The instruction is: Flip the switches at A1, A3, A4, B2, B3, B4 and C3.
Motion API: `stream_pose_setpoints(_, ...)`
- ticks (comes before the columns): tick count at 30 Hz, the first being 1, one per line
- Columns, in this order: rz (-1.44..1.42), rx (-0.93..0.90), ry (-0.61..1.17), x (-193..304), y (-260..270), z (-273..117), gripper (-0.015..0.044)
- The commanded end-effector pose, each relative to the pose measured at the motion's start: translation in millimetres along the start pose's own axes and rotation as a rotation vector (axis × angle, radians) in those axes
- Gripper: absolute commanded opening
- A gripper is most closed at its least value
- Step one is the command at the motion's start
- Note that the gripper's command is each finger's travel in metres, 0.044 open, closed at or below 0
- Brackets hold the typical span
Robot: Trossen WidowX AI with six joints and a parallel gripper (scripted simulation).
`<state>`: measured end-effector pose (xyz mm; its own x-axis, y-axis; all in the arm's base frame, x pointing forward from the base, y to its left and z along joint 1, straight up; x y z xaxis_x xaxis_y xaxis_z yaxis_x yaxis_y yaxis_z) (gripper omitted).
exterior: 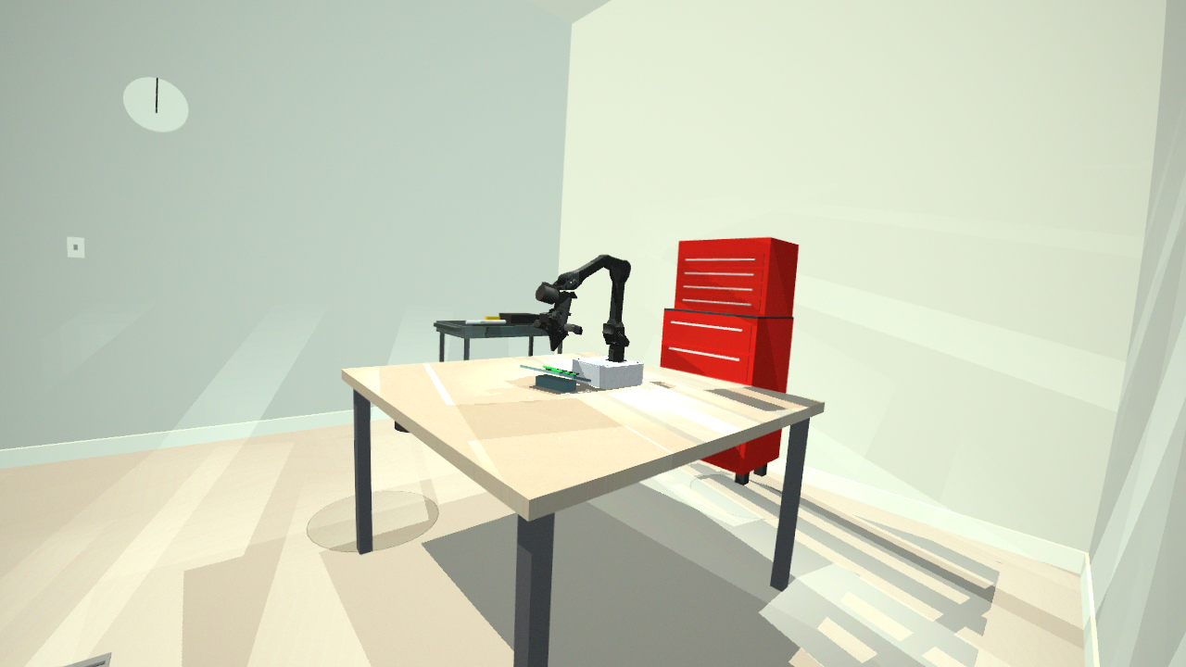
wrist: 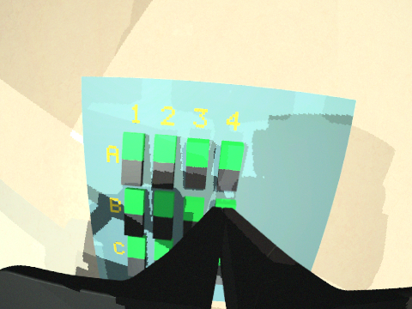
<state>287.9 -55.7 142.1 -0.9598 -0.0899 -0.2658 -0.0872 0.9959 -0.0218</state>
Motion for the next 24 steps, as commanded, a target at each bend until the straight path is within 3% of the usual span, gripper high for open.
stream_pose_setpoints(1,-0.003,-0.001,-0.008,-7.9,-8.4,-3.6,0.0000)
stream_pose_setpoints(7,-0.003,-0.002,0.018,-10.3,-8.4,31.3,0.0000)
stream_pose_setpoints(24,-0.003,-0.002,0.017,-10.4,-8.3,51.2,0.0000)
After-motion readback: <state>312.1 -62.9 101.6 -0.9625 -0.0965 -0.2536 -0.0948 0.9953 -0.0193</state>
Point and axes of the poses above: the point midway between the two fingers, 35 mm back from their tips, its own z axis out along the fingers, its own y axis across the jaws, x = y × z, the point moved 5 cm from there along -z, back along the fingers, and after that the axes turned 3 degrees about -z, right-handed, at the moved point
